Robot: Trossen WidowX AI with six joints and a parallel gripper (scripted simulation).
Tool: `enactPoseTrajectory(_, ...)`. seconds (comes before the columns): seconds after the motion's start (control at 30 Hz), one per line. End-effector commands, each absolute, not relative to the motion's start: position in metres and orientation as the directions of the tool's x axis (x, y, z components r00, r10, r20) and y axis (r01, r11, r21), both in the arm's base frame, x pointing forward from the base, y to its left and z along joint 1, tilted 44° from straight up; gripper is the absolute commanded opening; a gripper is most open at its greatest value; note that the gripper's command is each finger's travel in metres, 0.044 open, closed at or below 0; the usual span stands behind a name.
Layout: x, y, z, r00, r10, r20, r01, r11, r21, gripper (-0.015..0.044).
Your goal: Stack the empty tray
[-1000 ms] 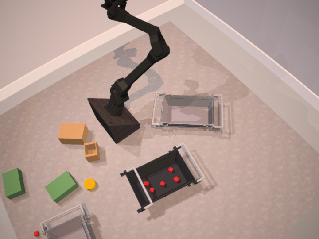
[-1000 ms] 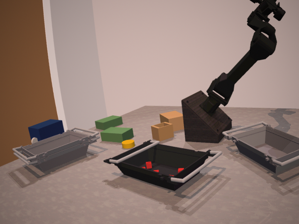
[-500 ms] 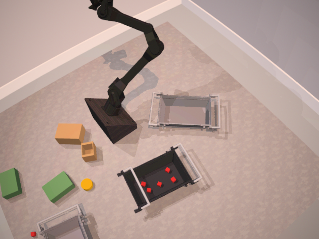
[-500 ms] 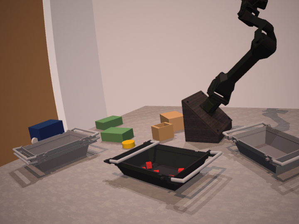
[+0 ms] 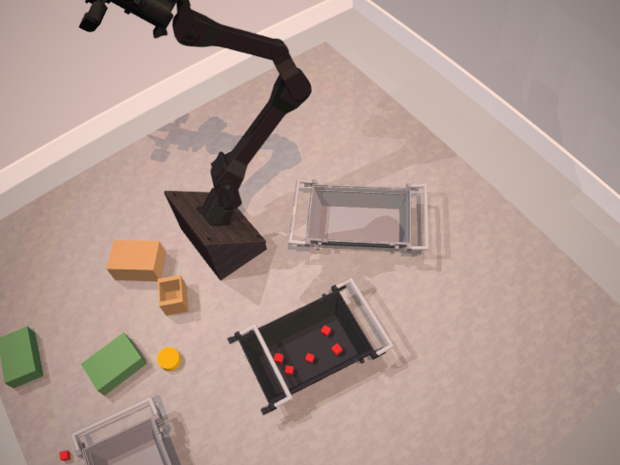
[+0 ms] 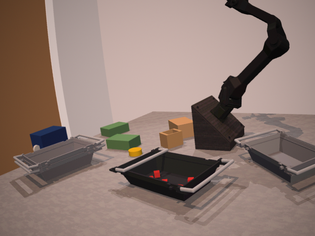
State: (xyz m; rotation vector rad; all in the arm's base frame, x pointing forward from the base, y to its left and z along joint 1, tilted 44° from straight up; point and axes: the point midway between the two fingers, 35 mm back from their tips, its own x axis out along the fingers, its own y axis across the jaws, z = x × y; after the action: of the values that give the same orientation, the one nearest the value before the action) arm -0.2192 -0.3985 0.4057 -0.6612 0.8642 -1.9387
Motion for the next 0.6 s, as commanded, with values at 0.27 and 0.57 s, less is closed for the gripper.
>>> enactPoseTrajectory(0.27,-0.059,-0.471,0.346,-0.032,-0.989,-0.146,0.385,0.123,-0.915,0.0089)
enactPoseTrajectory(0.57,0.075,-0.475,0.3,0.284,-0.901,-0.327,0.114,0.371,-0.922,0.0089)
